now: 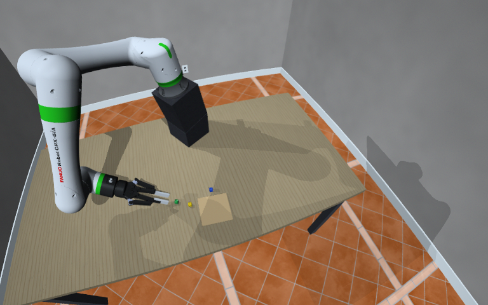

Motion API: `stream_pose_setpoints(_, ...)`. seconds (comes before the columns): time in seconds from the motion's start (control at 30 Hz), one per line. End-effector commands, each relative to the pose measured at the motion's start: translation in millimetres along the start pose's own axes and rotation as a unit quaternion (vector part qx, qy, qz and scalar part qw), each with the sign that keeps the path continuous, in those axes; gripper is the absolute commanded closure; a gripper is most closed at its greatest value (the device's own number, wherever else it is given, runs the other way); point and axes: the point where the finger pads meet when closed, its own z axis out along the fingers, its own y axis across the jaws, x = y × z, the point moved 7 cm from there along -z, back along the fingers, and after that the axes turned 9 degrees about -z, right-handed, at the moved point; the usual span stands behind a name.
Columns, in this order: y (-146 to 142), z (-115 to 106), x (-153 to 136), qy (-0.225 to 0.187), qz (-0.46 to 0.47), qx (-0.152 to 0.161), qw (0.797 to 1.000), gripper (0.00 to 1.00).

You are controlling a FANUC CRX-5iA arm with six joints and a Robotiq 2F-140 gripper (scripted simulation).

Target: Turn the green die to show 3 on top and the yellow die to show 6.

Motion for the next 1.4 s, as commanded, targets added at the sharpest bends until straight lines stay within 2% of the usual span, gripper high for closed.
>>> stream_pose_setpoints(0.0,0,-3,0,0.0,0.0,0.0,1.0,0.81)
stream_pose_setpoints(0.43,-2,-11,-14,0.0,0.0,0.0,1.0,0.81)
stream_pose_setpoints(0.77,-8,-30,-49,0.0,0.0,0.0,1.0,0.81)
stream_pose_setpoints(1.1,-9,-31,-53,0.003,0.0,-0.001,1.0,0.81)
stream_pose_setpoints(1.23,-11,-28,-62,0.037,0.001,-0.007,0.999,0.81)
stream_pose_setpoints(1.37,-14,-19,-85,0.119,0.001,-0.02,0.993,0.81)
